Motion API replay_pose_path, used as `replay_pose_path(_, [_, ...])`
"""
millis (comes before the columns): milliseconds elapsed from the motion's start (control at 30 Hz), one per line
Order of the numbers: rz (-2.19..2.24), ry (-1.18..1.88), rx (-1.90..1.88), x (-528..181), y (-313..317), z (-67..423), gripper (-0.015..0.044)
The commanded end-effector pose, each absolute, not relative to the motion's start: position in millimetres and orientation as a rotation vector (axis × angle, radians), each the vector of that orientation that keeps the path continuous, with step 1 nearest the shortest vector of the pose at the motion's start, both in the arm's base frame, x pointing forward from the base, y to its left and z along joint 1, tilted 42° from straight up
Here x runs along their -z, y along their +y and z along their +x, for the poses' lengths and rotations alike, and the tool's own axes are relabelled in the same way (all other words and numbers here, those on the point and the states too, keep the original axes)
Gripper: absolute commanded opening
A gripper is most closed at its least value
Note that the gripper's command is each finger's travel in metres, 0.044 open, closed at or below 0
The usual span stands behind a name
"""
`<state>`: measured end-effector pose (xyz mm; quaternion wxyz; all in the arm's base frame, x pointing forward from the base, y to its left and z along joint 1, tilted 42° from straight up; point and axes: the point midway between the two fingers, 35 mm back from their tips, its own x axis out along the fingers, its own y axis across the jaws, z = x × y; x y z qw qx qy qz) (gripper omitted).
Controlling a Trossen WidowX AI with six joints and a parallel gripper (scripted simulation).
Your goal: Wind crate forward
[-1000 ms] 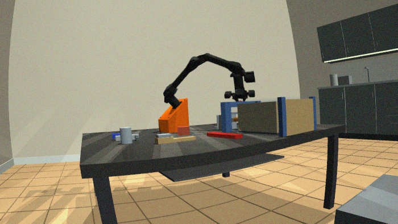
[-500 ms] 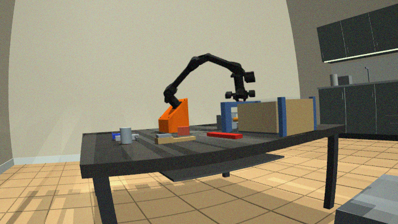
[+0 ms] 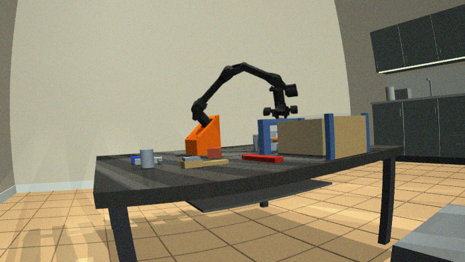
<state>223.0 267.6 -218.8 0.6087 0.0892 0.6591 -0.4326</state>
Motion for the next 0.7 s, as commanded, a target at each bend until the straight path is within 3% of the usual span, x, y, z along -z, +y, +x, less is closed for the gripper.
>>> replay_pose_path(0, [0.197,1.558,0.999,225,274,202,0.0])
replay_pose_path(667, [0.197,1.56,0.999,228,275,177,0.0])
